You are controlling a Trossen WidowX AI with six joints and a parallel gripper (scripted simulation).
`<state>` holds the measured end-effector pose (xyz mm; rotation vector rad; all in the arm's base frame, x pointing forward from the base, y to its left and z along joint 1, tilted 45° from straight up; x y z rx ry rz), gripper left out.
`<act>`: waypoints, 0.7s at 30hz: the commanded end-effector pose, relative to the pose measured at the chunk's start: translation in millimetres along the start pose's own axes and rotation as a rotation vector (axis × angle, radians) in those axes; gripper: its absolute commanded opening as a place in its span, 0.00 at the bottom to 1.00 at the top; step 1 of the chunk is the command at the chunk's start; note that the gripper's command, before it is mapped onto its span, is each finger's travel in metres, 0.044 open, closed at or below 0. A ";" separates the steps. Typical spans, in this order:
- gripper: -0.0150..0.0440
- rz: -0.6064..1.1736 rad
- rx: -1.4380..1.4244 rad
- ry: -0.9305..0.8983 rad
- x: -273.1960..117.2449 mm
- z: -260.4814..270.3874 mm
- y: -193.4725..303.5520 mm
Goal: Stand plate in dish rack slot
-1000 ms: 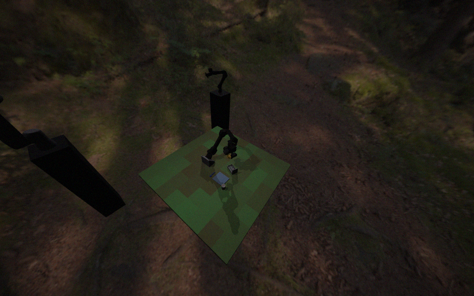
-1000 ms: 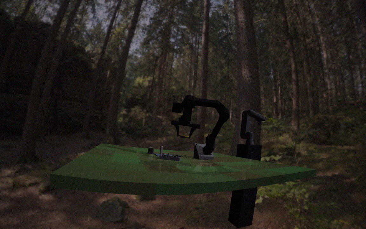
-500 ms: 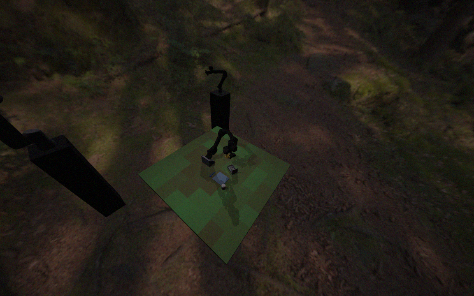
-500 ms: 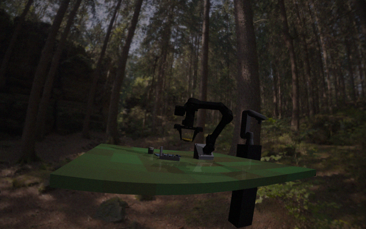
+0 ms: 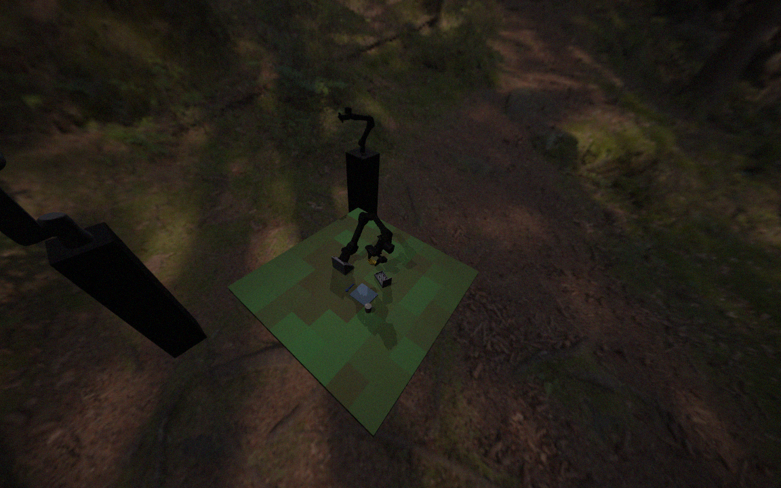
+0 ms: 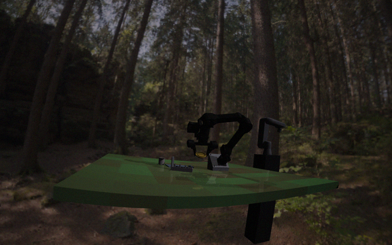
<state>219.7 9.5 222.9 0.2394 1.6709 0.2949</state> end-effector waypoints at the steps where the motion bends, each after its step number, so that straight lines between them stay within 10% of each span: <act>1: 0.25 -0.068 -0.036 -0.005 7.1 -2.3 5.6; 21: 0.25 -0.453 -0.269 -0.098 50.5 -16.3 35.4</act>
Point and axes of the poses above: the point midway between the two fingers, 35 mm back from their tips, its own x axis out along the fingers, its own z axis across the jaws, y = z × x, the point moved 10 cm from there along -x, back along the fingers, and after that the axes turned 4 degrees about -x, right-handed, at the moved point
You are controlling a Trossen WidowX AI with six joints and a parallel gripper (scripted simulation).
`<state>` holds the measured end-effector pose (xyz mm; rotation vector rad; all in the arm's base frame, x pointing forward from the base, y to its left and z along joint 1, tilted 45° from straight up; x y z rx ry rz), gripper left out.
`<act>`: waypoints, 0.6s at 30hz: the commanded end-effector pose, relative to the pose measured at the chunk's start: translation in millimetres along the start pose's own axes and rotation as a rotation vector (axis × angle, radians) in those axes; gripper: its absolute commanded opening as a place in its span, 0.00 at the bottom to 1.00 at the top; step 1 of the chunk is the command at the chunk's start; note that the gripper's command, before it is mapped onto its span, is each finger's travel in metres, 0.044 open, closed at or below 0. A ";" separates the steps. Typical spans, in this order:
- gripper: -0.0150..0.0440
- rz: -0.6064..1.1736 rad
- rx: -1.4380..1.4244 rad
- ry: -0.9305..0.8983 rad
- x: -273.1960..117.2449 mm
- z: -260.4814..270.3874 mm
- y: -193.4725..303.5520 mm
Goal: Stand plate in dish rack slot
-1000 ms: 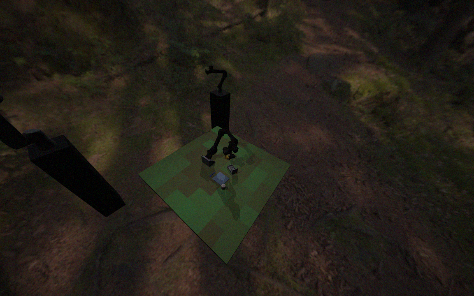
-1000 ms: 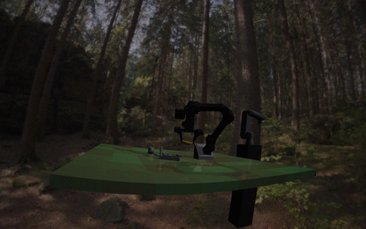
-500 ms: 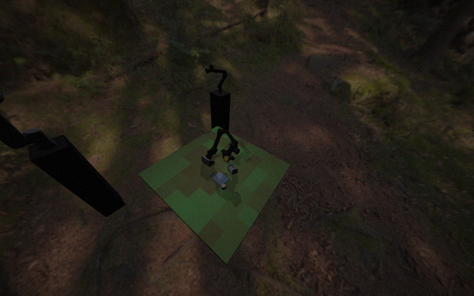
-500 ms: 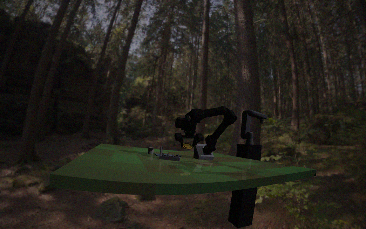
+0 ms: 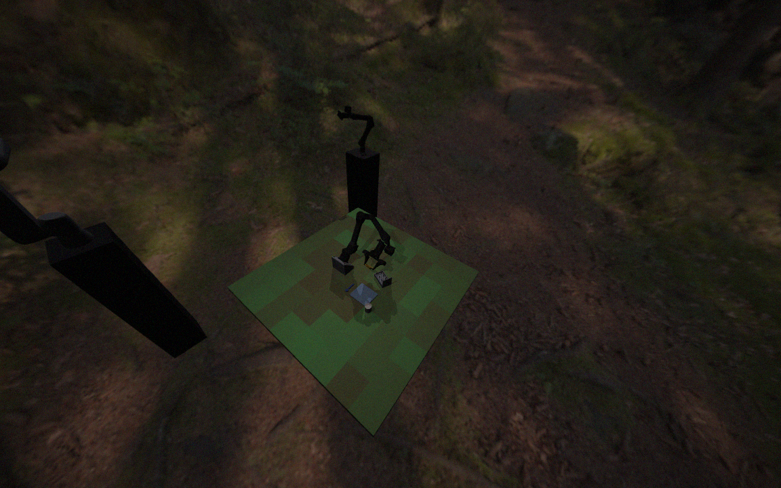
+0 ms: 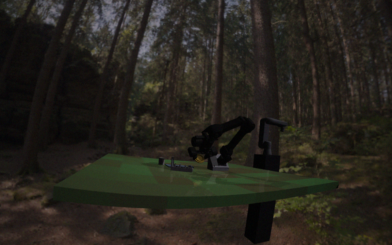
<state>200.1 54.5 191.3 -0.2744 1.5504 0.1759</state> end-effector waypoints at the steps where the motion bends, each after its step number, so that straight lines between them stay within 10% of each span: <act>1: 0.25 -0.061 -0.029 -0.030 3.1 -2.5 7.0; 18: 0.25 -0.347 -0.176 -0.218 20.1 -16.1 41.4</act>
Point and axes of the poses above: the point midway between the two fingers, 35 mm back from their tips, its own x axis out along the fingers, its own z axis across the jaws, y = z × x, the point moved 10 cm from there along -x, back along the fingers, and after that the axes turned 4 degrees about -x, right-handed, at the moved point
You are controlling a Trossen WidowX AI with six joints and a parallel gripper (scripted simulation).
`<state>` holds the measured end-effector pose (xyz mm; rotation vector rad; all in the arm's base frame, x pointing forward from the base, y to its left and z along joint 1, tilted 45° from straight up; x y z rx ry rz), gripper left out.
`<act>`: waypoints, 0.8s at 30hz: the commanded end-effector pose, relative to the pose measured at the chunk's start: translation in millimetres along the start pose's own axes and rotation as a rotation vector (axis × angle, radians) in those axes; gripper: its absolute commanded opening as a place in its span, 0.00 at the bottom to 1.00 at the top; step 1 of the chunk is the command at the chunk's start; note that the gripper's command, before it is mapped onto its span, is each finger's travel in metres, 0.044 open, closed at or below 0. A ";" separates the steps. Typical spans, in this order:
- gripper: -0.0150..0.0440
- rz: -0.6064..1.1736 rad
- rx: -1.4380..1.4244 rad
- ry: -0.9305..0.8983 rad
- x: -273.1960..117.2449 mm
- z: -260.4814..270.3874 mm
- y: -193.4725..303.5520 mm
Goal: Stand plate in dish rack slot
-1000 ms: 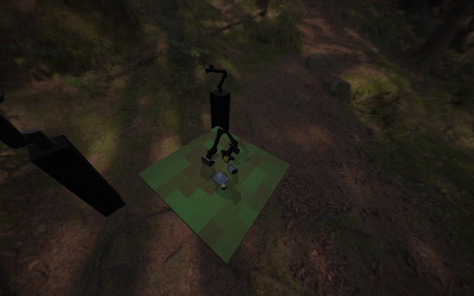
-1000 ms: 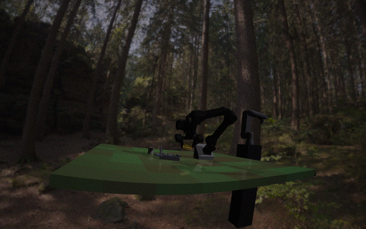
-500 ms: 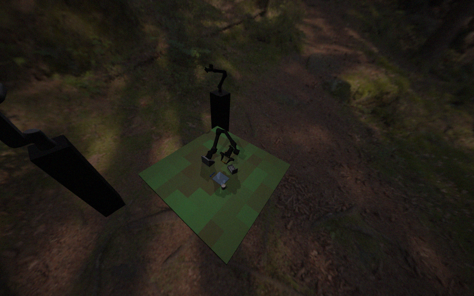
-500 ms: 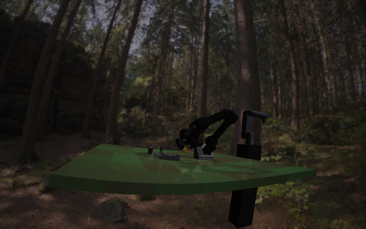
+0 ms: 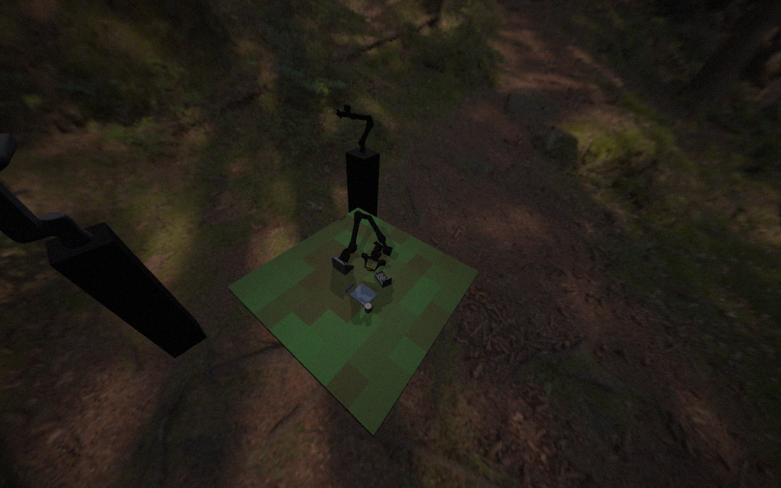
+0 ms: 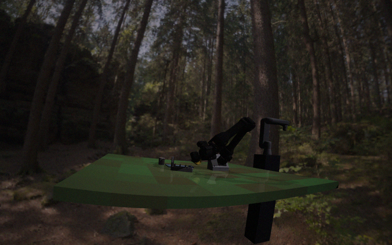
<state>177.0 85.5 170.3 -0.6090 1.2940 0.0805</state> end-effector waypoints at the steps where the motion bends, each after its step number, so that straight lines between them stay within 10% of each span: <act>1: 0.25 -0.053 -0.016 -0.046 -0.3 -2.9 6.7; 24: 0.25 -0.358 -0.100 -0.413 -2.0 -27.8 50.2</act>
Point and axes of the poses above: the point midway between the two fingers, 35 mm back from their tips, its own x axis out along the fingers, its own z axis across the jaws, y = z × x, the point moved 10 cm from there along -x, back along the fingers, and after that the axes turned 4 degrees about -x, right-handed, at the moved point
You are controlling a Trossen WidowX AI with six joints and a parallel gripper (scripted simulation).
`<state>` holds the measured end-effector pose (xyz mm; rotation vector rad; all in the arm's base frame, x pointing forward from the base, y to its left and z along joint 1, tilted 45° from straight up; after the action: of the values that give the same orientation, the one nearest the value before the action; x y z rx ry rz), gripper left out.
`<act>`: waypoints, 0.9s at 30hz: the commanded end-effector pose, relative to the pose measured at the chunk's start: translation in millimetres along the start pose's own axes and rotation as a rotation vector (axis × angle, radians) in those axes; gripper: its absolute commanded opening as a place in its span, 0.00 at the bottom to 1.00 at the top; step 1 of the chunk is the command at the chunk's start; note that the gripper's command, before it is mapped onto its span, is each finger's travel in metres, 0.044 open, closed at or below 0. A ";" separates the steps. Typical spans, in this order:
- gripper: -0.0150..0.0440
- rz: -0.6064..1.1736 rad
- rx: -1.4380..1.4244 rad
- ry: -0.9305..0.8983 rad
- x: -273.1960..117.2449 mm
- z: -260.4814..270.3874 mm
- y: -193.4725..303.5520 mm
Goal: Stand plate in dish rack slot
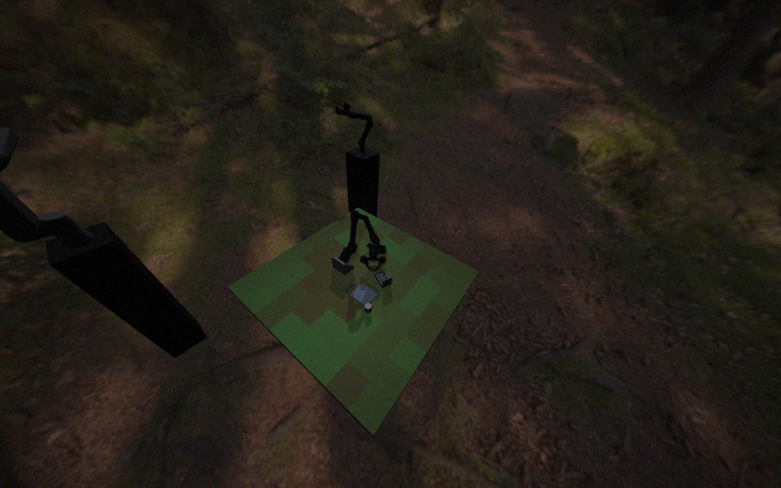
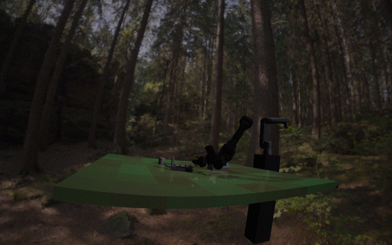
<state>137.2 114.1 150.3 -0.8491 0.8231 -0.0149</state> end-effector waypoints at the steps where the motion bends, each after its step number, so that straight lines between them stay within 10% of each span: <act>1: 0.25 -0.040 0.006 -0.058 -4.0 -3.5 4.4; 27: 0.25 -0.228 0.064 -0.407 -25.6 -28.7 28.1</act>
<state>92.7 122.7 136.7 -0.8537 0.3486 -0.0636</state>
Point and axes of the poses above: the point midway between the two fingers, 35 mm back from their tips, its own x axis out along the fingers, its own z axis across the jaws, y = z × x, the point moved 10 cm from there along -x, back along the fingers, and after that the axes turned 4 degrees about -x, right-handed, at the moved point
